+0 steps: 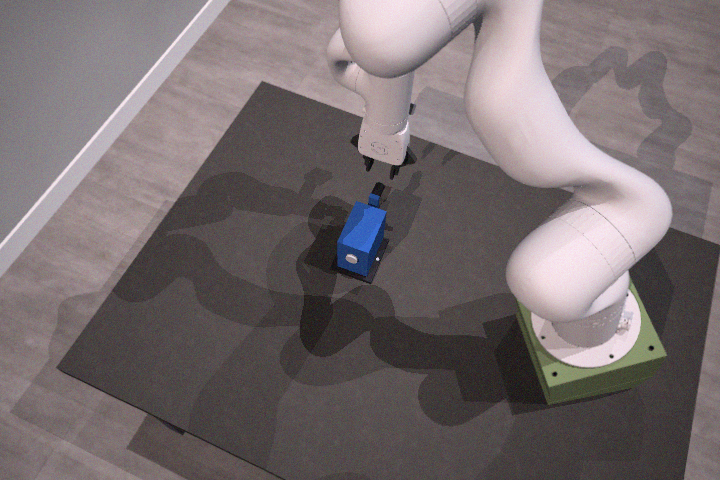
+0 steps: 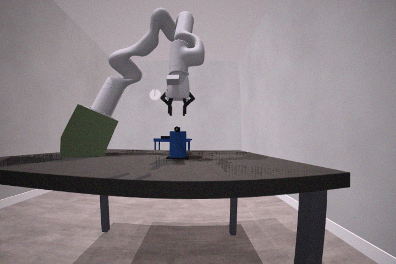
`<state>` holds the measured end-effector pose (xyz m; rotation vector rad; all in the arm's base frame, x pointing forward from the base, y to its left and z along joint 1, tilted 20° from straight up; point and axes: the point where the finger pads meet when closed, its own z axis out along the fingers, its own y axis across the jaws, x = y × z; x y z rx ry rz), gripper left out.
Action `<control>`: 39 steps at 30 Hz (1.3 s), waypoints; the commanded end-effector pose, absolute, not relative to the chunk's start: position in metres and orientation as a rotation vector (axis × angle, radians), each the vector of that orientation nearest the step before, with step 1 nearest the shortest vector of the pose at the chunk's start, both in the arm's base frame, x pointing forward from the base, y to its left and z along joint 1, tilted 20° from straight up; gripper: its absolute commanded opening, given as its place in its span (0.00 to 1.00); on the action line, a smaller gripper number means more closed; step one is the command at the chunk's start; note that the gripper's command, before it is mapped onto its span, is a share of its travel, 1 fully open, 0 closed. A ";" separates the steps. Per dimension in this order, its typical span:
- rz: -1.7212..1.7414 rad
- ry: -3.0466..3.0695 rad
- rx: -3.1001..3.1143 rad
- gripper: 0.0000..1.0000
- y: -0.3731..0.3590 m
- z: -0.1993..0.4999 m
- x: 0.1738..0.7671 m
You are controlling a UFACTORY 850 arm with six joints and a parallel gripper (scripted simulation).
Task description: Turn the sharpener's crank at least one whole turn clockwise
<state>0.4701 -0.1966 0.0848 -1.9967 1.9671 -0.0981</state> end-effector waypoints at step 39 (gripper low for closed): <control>-0.101 1.967 -1.996 0.54 -0.190 0.050 0.480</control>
